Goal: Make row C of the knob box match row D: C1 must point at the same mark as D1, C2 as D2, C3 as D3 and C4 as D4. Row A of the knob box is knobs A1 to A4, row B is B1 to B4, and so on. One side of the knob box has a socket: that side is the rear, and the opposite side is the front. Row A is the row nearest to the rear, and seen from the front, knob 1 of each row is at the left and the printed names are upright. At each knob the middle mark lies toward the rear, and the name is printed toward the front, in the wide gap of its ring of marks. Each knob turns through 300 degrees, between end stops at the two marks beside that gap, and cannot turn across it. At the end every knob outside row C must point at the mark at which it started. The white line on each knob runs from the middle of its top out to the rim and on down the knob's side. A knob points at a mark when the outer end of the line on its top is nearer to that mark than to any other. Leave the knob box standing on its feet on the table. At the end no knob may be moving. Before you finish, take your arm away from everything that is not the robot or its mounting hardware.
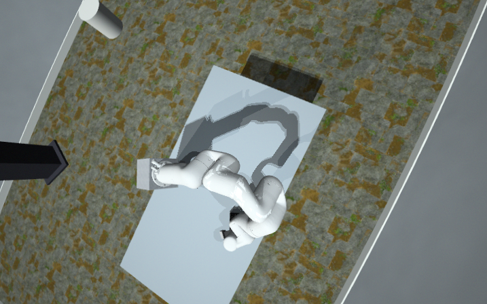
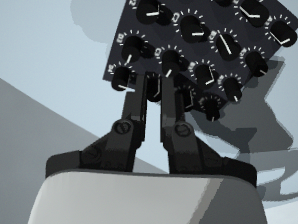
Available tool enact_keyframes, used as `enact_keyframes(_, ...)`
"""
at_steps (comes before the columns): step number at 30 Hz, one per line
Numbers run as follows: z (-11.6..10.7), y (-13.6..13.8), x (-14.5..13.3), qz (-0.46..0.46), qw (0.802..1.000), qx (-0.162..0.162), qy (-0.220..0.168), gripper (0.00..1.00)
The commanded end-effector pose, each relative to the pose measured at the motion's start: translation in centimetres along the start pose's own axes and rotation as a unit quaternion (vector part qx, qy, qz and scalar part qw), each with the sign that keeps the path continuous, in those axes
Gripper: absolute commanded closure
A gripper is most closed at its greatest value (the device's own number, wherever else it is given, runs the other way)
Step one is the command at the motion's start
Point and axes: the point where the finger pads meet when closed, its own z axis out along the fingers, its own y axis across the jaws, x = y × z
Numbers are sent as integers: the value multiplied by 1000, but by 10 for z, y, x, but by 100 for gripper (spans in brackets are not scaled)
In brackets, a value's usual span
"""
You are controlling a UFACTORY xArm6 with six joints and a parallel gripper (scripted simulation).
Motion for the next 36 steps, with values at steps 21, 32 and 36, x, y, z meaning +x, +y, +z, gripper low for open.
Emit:
enact_keyframes(21,-1,-1,0,183,983,-3,2,92)
enact_keyframes(32,-1,-1,0,204,979,-2,2,92)
enact_keyframes(36,-1,-1,0,207,978,-2,2,92)
